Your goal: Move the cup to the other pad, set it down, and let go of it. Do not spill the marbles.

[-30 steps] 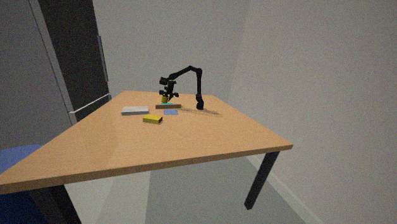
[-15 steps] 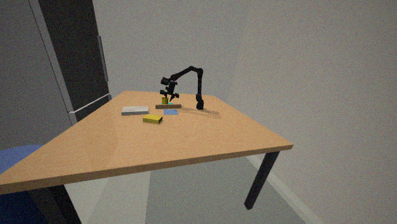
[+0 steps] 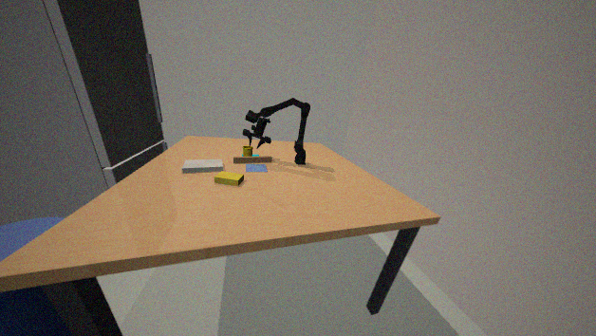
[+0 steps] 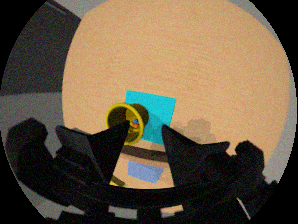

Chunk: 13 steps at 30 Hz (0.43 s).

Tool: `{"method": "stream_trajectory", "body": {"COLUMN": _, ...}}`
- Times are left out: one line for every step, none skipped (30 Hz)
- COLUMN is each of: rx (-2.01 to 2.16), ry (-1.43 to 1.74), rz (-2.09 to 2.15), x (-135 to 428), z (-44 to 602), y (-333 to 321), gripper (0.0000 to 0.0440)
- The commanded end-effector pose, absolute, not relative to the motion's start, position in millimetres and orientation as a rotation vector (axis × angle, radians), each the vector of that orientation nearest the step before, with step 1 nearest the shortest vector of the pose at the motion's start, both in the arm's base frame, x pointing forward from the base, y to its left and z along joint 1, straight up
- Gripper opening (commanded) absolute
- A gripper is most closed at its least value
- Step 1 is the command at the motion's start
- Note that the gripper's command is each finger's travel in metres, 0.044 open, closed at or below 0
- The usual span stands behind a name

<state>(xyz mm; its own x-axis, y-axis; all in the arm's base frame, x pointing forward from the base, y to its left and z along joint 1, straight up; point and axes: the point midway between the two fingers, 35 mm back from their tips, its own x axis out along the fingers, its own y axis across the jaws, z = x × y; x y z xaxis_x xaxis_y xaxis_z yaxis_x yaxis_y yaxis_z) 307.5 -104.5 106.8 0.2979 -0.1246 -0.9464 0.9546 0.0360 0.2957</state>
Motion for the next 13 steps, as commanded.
{"method": "stream_trajectory", "body": {"rx": 1.245, "ry": 0.883, "rz": -1.013, "x": 303, "z": 120, "y": -105, "gripper": 0.0255}}
{"method": "stream_trajectory", "body": {"rx": 1.248, "ry": 0.877, "rz": -1.010, "x": 302, "z": 124, "y": -105, "gripper": 0.0257}}
{"method": "stream_trajectory", "body": {"rx": 1.251, "ry": 0.870, "rz": -1.007, "x": 301, "z": 127, "y": -106, "gripper": 0.0261}}
{"method": "stream_trajectory", "body": {"rx": 1.253, "ry": 0.862, "rz": -1.003, "x": 301, "z": 131, "y": -106, "gripper": 0.0267}}
{"method": "stream_trajectory", "body": {"rx": 1.255, "ry": 0.854, "rz": -0.999, "x": 300, "z": 135, "y": -107, "gripper": 0.0279}}
{"method": "stream_trajectory", "body": {"rx": 1.258, "ry": 0.845, "rz": -0.995, "x": 300, "z": 140, "y": -108, "gripper": 0.0291}}
{"method": "stream_trajectory", "body": {"rx": 1.260, "ry": 0.835, "rz": -0.991, "x": 299, "z": 144, "y": -109, "gripper": 0.0302}}
{"method": "stream_trajectory", "body": {"rx": 1.262, "ry": 0.827, "rz": -0.987, "x": 299, "z": 148, "y": -110, "gripper": 0.0317}}
{"method": "stream_trajectory", "body": {"rx": 1.265, "ry": 0.820, "rz": -0.985, "x": 298, "z": 152, "y": -111, "gripper": 0.0339}}
{"method": "stream_trajectory", "body": {"rx": 1.268, "ry": 0.814, "rz": -0.984, "x": 298, "z": 155, "y": -112, "gripper": 0.0359}}
{"method": "stream_trajectory", "body": {"rx": 1.271, "ry": 0.808, "rz": -0.984, "x": 297, "z": 159, "y": -113, "gripper": 0.0378}}
{"method": "stream_trajectory", "body": {"rx": 1.275, "ry": 0.802, "rz": -0.984, "x": 297, "z": 162, "y": -114, "gripper": 0.0399}}
{"method": "stream_trajectory", "body": {"rx": 1.278, "ry": 0.796, "rz": -0.985, "x": 296, "z": 165, "y": -115, "gripper": 0.0420}}
